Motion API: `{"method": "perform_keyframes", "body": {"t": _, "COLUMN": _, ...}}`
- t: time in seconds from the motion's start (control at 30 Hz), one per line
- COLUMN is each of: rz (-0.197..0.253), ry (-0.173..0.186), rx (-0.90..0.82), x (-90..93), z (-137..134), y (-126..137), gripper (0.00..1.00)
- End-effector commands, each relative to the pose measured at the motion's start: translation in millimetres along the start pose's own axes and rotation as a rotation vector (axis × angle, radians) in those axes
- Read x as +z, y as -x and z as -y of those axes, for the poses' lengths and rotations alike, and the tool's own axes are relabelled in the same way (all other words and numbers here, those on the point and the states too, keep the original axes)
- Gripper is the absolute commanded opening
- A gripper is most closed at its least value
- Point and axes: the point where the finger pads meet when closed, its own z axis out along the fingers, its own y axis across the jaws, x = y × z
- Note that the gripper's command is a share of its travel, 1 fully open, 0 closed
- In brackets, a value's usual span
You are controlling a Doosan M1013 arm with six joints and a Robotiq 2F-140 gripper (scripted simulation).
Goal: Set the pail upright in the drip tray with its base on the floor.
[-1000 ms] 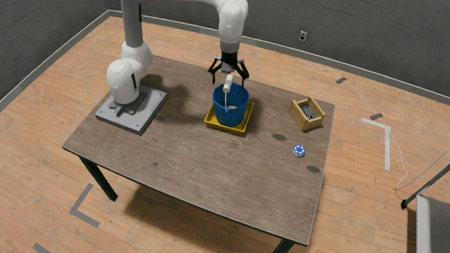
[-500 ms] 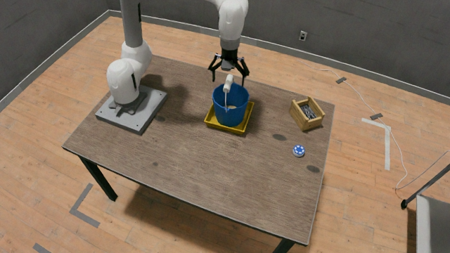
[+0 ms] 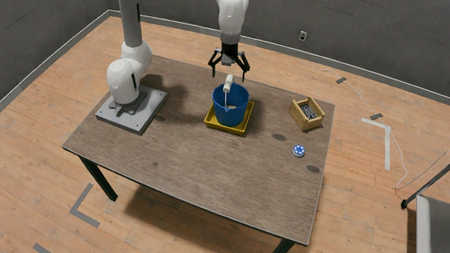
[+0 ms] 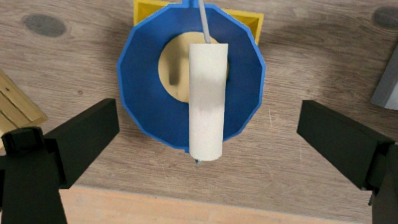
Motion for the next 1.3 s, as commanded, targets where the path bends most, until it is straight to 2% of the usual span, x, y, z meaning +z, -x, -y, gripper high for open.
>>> {"method": "perform_keyframes", "body": {"t": 0.0, "rz": 0.001, "ry": -0.001, "rx": 0.000, "x": -8.8, "z": 0.4, "y": 0.1, "gripper": 1.00}}
{"method": "perform_keyframes", "body": {"t": 0.57, "rz": 0.001, "ry": -0.001, "rx": 0.000, "x": -32.2, "z": 0.3, "y": 0.1, "gripper": 1.00}}
{"method": "perform_keyframes", "body": {"t": 1.27, "rz": 0.001, "ry": -0.001, "rx": 0.000, "x": -34.4, "z": 0.3, "y": 0.1, "gripper": 1.00}}
